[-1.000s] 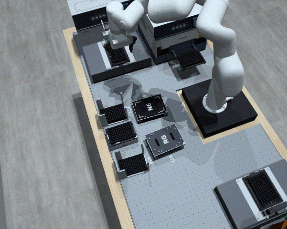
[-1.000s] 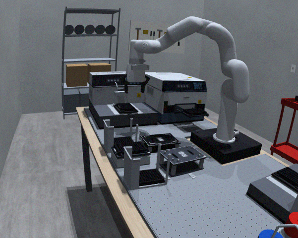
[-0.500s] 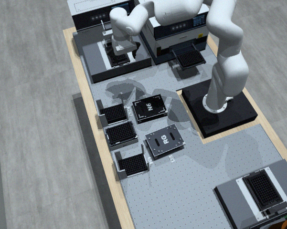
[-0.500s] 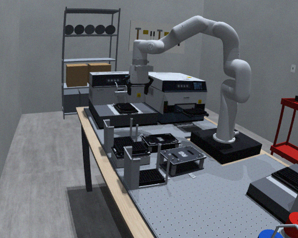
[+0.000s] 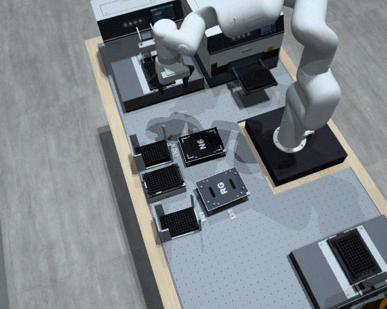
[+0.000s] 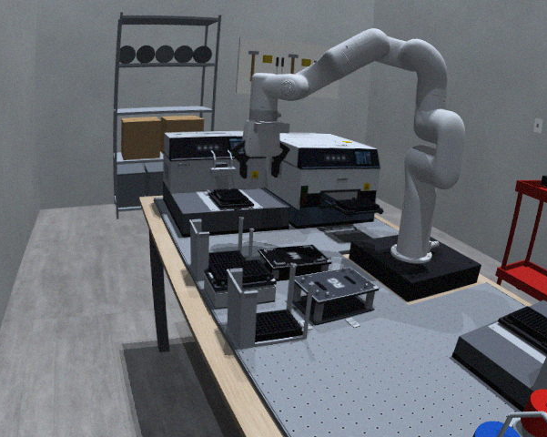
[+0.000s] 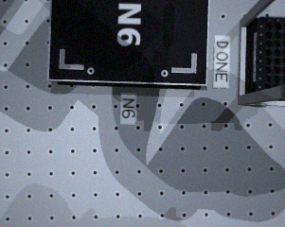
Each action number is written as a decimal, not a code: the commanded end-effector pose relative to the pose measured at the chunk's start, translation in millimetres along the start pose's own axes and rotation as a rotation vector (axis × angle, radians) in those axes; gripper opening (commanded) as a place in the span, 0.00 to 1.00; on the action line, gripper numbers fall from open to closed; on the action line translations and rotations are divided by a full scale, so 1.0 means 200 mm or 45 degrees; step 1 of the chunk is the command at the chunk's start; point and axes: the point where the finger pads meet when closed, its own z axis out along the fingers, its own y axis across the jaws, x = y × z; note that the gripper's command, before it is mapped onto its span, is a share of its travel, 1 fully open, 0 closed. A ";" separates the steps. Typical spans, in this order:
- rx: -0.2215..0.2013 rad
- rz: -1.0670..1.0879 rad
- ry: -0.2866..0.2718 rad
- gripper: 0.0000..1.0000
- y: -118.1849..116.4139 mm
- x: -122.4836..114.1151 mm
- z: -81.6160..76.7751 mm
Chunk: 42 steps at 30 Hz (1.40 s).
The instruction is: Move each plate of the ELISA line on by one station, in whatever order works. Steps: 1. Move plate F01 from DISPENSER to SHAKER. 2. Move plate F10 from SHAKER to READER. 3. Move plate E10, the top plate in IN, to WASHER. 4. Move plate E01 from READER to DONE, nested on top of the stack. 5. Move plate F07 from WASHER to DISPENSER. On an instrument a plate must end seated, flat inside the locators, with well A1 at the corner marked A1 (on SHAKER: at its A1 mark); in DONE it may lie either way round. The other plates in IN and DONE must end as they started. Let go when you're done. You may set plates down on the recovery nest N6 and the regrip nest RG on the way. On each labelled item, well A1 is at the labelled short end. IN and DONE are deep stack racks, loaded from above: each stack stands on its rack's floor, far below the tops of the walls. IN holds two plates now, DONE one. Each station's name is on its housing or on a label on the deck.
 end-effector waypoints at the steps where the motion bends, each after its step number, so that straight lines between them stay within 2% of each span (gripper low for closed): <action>1: -0.006 0.002 -0.005 1.00 0.00 0.04 -0.01; 15: -0.006 0.002 -0.005 1.00 -0.02 0.27 -0.01; 17: -0.006 0.002 -0.005 1.00 -0.02 0.27 -0.01; 32: -0.006 0.002 -0.004 1.00 -0.03 0.52 -0.01; 34: -0.006 0.002 -0.004 1.00 -0.03 0.52 -0.01; 42: -0.006 0.002 -0.004 1.00 -0.06 0.64 -0.01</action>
